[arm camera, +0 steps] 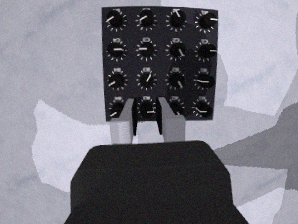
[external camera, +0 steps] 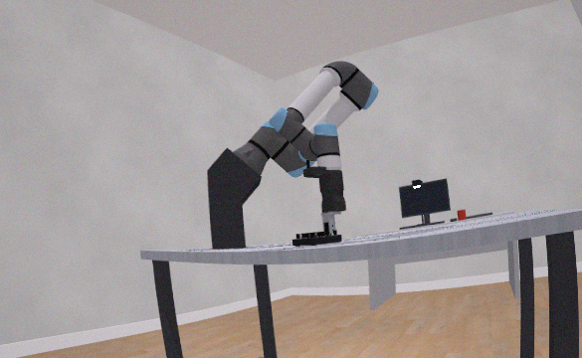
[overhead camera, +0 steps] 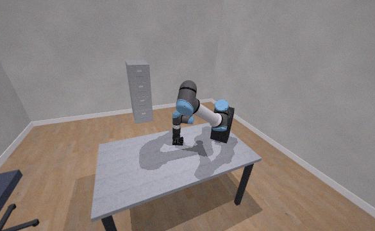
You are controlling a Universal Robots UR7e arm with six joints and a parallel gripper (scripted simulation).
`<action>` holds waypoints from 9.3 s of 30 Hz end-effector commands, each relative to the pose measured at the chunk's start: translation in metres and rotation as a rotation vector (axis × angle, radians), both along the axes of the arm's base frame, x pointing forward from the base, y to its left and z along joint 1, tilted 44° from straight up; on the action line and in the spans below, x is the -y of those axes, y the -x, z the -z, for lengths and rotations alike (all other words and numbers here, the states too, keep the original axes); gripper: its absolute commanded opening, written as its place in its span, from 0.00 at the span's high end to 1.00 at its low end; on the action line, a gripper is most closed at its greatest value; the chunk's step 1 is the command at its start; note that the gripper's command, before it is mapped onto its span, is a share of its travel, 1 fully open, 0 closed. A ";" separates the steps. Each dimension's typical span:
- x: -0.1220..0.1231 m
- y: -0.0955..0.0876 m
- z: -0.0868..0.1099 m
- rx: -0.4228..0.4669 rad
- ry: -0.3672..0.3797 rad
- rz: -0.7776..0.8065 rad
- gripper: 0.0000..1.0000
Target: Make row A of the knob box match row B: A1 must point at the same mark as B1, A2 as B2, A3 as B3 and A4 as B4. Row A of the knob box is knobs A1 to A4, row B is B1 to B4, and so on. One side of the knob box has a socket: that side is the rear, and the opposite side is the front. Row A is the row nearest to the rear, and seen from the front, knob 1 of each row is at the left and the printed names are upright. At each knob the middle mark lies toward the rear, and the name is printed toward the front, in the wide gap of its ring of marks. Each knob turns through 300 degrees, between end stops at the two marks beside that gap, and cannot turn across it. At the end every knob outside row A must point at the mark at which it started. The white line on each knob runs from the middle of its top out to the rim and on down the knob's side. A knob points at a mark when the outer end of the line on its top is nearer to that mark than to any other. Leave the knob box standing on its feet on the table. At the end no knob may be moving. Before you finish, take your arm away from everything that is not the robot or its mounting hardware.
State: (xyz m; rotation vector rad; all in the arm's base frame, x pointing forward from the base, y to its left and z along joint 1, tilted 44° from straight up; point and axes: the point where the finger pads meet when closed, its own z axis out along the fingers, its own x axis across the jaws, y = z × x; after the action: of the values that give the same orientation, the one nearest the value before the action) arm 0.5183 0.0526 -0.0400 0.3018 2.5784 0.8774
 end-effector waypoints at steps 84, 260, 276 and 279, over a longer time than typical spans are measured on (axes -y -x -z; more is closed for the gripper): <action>0.025 0.027 -0.023 -0.258 -0.210 0.353 0.54; 0.026 0.021 -0.035 -1.540 -1.252 2.079 0.54; 0.016 0.012 -0.022 -1.538 -1.253 2.079 0.54; 0.014 0.010 -0.019 -1.538 -1.253 2.079 0.54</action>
State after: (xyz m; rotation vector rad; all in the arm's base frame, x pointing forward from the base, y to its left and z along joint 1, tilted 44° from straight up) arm 0.5040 0.0370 -0.0188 -2.4800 -0.0409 -0.6364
